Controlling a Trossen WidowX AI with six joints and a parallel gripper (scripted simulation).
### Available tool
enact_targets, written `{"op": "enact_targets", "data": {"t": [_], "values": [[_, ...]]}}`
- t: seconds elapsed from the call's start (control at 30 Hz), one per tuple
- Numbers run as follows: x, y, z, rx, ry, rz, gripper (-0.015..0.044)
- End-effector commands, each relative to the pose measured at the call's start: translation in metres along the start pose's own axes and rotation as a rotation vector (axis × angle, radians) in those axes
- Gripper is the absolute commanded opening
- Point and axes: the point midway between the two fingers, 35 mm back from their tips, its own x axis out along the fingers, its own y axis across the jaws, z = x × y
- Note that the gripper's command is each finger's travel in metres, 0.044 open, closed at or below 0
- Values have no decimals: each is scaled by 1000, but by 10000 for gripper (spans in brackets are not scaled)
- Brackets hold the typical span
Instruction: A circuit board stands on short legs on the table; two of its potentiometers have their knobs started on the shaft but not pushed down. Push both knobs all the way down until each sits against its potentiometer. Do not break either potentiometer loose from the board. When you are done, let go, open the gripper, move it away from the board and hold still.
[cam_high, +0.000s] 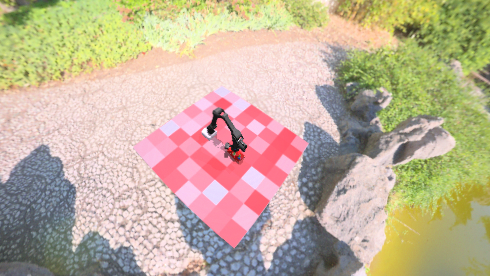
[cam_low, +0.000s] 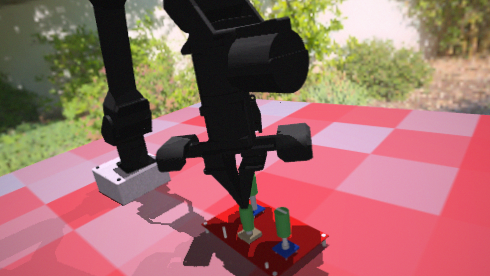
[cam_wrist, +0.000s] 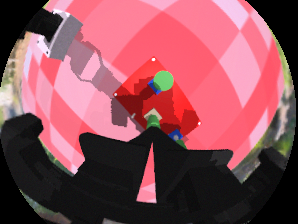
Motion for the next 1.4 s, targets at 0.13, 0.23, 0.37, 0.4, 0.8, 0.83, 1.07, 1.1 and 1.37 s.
{"op": "enact_targets", "data": {"t": [0.13,0.23,0.37,0.4,0.8,0.83,1.07,1.1,1.37], "values": [[8,-2,-1,-3,-11,10,0],[3,-2,-1,-3,-11,10,0],[-3,-2,-1,-3,-11,10,0],[-5,-2,-1,-3,-11,9,0],[-23,-2,-1,-3,-11,9,0],[-18,-2,-2,-1,-7,9,26],[-18,-2,-2,-1,-7,9,210],[-19,-2,-2,3,-4,7,184],[-32,-10,-21,151,67,-46,0]]}}
